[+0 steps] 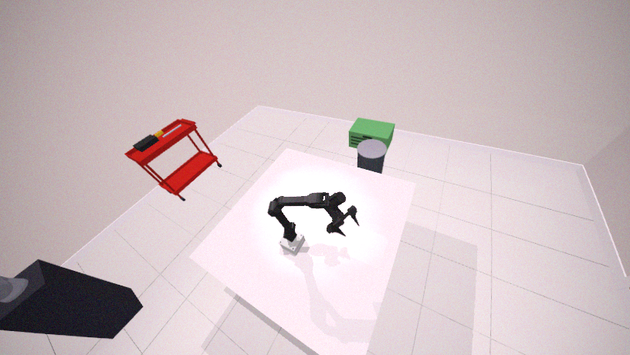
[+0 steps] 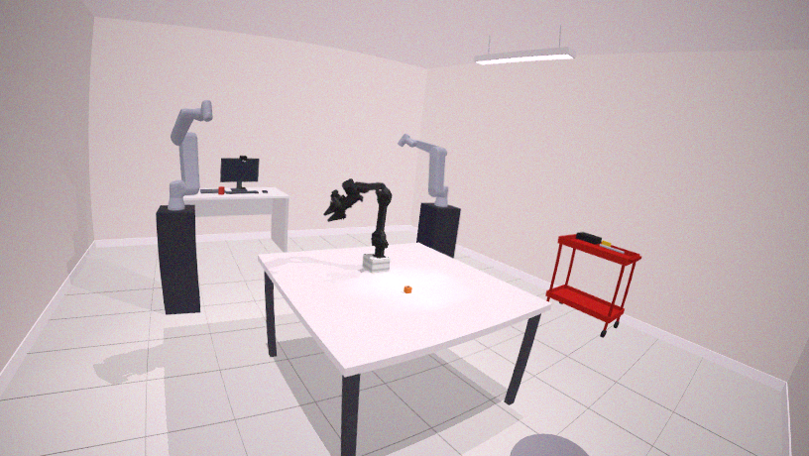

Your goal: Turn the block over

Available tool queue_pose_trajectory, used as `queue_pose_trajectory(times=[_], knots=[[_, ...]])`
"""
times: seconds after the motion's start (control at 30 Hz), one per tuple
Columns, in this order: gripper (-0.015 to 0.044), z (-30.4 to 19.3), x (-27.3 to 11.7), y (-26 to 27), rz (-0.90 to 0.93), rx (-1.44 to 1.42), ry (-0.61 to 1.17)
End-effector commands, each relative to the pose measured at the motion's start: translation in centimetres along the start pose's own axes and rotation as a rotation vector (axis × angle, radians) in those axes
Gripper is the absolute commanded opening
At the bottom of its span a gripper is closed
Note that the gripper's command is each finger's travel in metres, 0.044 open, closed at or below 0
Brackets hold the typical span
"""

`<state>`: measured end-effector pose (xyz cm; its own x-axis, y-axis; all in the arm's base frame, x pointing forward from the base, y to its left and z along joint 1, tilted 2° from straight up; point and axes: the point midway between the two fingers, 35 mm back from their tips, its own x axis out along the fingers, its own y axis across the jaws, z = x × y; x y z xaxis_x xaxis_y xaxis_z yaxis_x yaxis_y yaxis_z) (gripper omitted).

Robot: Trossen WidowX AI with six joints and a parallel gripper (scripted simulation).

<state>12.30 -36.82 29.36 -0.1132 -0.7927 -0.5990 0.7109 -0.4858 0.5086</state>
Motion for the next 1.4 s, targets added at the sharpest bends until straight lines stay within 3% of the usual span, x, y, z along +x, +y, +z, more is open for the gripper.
queue_pose_trajectory(times=[0.0, 0.4, 0.8, 0.97, 1.2, 1.37], knots=[[0.0440, -7.5, -0.2, 1.6, 0.048, -0.281, 0.176], [0.0440, -26.6, -4.7, 0.7, 0.237, -1.025, 0.581], [0.0440, -41.6, -13.1, -8.7, 0.506, -1.904, 0.904], [0.0440, -45.1, -16.4, -14.0, 0.611, -2.235, 1.015], [0.0440, -45.2, -16.5, -14.2, 0.615, -2.247, 1.019], [0.0440, -47.4, -14.4, -16.0, 0.615, -2.247, 1.019]])
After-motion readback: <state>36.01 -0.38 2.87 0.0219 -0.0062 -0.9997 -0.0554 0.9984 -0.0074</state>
